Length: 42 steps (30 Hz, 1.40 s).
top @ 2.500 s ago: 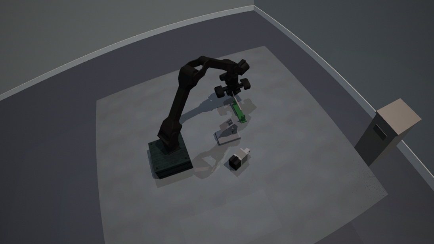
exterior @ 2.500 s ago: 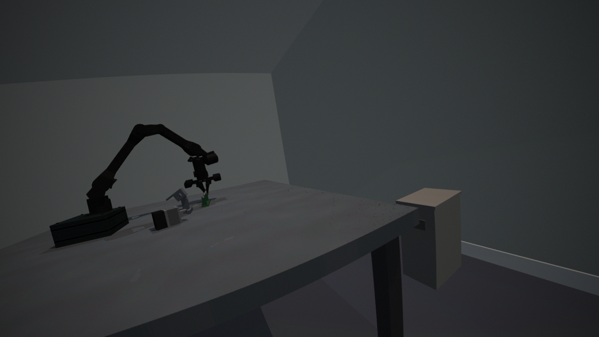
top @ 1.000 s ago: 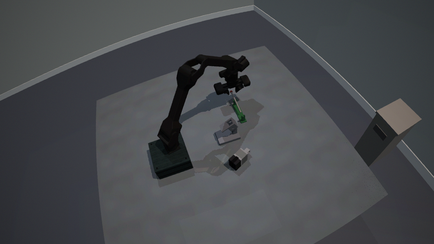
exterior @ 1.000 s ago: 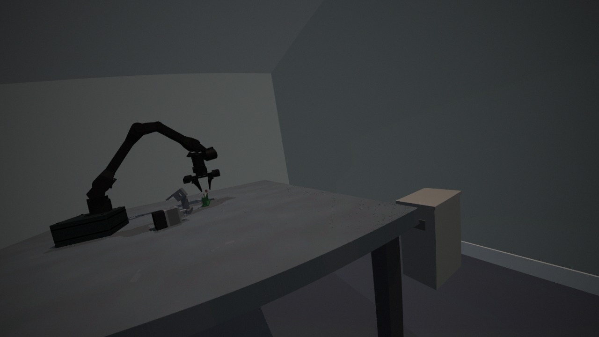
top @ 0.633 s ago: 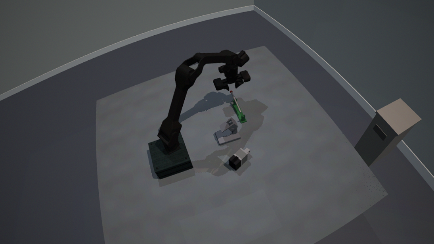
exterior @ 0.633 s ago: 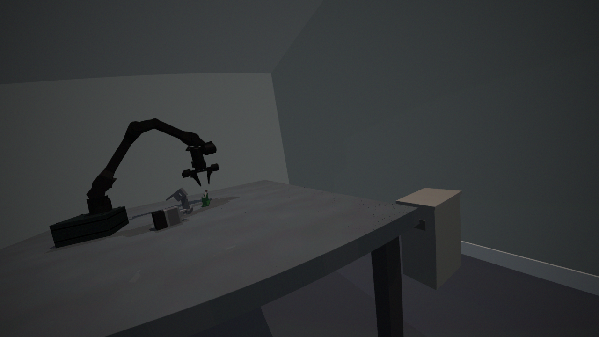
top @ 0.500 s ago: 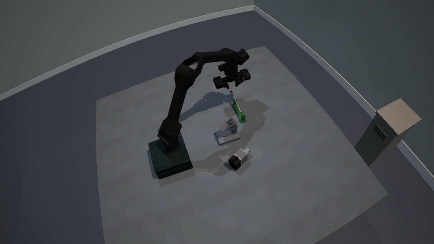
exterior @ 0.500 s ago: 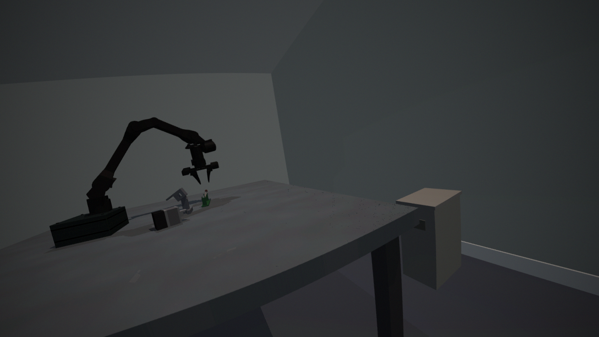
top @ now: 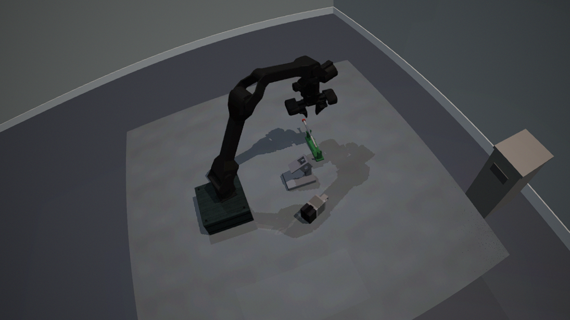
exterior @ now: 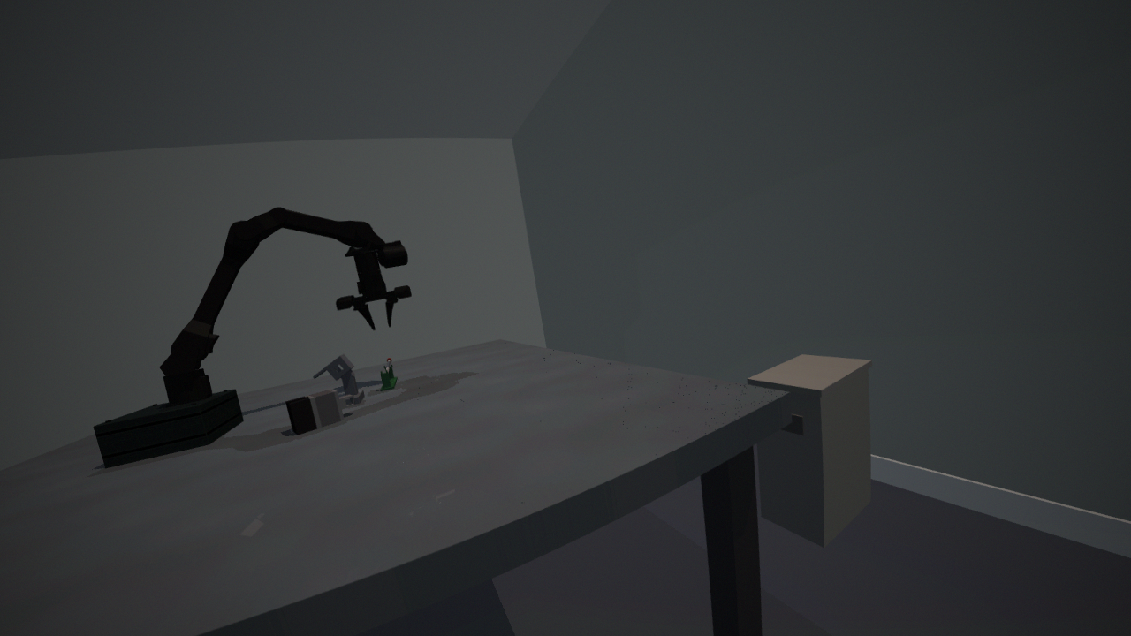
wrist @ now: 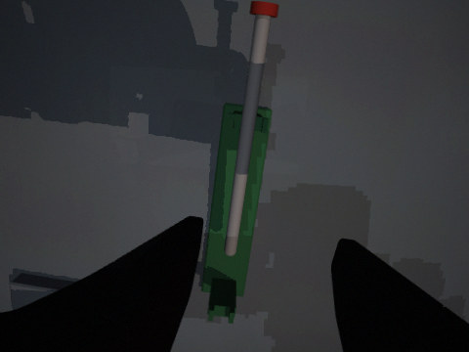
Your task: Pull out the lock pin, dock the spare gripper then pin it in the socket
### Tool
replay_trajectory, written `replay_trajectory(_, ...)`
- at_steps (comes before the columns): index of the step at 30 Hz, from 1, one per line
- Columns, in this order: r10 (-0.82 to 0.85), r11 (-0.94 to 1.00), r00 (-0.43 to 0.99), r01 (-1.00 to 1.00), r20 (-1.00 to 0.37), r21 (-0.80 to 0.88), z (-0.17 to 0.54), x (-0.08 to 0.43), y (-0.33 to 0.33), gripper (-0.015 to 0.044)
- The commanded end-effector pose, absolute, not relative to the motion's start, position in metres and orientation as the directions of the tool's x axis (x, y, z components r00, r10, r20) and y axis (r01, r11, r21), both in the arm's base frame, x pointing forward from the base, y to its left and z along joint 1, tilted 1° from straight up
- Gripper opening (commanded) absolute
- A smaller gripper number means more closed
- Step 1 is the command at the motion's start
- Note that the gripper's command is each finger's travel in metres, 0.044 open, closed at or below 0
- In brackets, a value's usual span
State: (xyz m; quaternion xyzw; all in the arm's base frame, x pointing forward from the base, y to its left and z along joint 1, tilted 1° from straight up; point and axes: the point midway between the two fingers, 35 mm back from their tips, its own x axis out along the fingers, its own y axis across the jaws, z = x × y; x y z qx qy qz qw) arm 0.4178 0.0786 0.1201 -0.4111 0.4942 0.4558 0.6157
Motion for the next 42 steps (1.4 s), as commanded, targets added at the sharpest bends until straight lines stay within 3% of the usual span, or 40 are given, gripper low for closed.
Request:
replay_trajectory(1, 0.147, 0.227, 0.071, -0.973, -0.987, -0.036, 0.12, 0.412, 0.079, 0.018)
replay_trajectory(6, 0.147, 0.227, 0.071, -0.973, -0.987, -0.036, 0.113, 0.413, 0.079, 0.018)
replay_trajectory(13, 0.146, 0.227, 0.071, -0.973, -0.987, -0.037, 0.052, 0.416, 0.08, 0.018)
replay_trajectory(42, 0.146, 0.227, 0.071, -0.973, -0.987, -0.037, 0.01, 0.418, 0.081, 0.018)
